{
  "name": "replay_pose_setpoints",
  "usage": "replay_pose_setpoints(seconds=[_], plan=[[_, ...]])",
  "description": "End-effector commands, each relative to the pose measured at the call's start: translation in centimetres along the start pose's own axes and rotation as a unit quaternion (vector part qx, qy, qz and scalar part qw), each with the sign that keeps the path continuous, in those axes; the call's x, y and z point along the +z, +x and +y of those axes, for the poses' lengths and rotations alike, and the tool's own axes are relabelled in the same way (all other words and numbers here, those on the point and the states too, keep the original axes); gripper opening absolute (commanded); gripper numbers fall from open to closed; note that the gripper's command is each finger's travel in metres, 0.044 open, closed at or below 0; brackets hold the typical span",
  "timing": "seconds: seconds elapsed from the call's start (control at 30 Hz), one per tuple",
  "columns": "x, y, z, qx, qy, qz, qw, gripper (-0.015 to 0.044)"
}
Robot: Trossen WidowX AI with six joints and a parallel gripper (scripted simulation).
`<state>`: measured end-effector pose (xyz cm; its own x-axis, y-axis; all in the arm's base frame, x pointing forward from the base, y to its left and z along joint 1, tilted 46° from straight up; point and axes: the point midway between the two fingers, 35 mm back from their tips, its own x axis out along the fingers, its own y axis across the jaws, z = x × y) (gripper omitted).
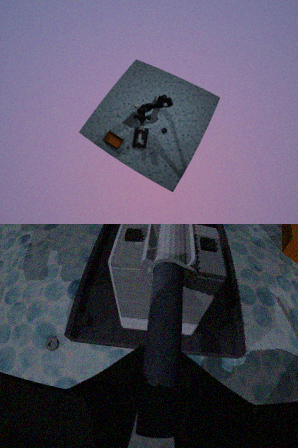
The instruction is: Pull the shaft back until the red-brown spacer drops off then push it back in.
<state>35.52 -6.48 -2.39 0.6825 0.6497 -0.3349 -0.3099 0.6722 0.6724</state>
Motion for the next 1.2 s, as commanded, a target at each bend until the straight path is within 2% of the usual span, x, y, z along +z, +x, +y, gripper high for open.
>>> replay_pose_setpoints(seconds=[0.0, 1.17], plan=[[-0.13, -0.13, 0.00, 0.000, 0.000, 0.000, 1.000, 0.0000], [-0.40, -0.40, 0.00, 0.000, 0.000, 0.000, 1.000, 0.0000]])
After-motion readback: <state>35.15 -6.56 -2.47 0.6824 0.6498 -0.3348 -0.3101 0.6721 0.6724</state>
